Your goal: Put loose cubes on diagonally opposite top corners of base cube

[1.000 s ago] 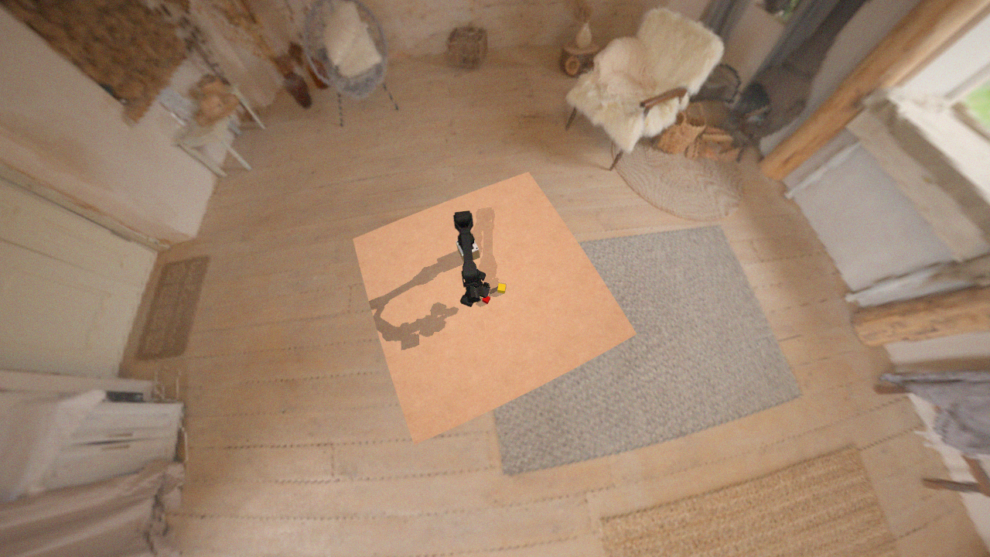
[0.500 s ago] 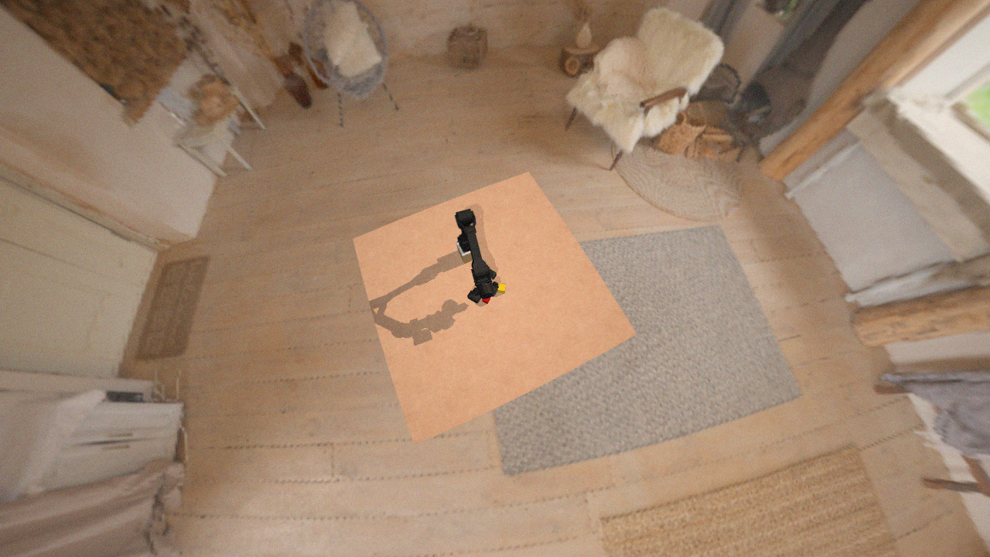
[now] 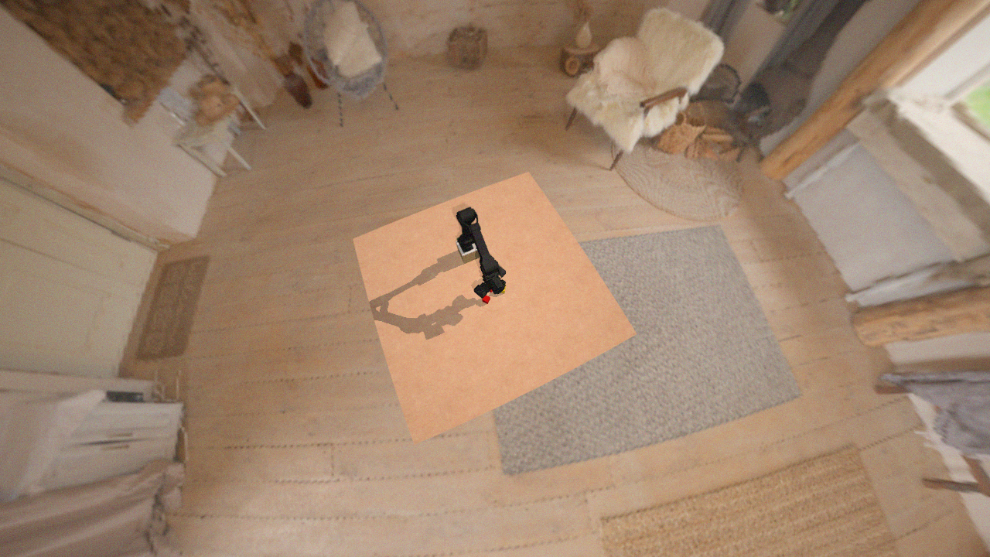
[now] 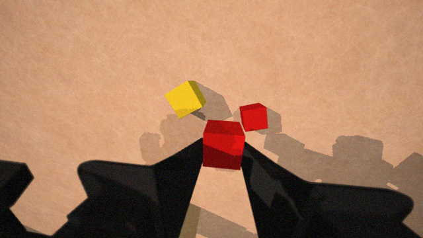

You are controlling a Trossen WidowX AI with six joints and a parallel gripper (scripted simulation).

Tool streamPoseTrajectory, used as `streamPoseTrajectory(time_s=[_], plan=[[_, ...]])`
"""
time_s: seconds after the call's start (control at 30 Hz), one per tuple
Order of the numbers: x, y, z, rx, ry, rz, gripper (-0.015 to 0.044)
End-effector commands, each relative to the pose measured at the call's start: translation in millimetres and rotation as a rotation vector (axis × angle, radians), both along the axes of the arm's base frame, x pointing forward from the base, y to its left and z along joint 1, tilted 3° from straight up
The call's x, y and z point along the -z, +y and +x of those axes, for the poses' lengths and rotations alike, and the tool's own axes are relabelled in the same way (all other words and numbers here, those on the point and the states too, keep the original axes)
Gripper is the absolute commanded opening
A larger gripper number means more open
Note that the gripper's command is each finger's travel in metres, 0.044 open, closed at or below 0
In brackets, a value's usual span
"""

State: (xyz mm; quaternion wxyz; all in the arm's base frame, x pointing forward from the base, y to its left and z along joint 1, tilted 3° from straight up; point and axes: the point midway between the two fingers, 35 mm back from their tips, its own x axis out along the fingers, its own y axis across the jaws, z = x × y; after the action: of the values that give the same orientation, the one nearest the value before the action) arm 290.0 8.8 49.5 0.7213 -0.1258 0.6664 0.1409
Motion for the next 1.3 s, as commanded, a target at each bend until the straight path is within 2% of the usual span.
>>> streamPoseTrajectory(time_s=[0.0,0.57,1.07,1.27], plan=[[2.4,13.1,-2.8,0.053,0.0,0.0,0.0105],[10.3,60.7,-17.6,0.234,0.006,0.02,0.0105],[10.8,61.2,-17.7,0.236,0.006,0.02,0.0105],[23.6,61.8,-16.9,0.239,0.008,0.019,0.0105]])
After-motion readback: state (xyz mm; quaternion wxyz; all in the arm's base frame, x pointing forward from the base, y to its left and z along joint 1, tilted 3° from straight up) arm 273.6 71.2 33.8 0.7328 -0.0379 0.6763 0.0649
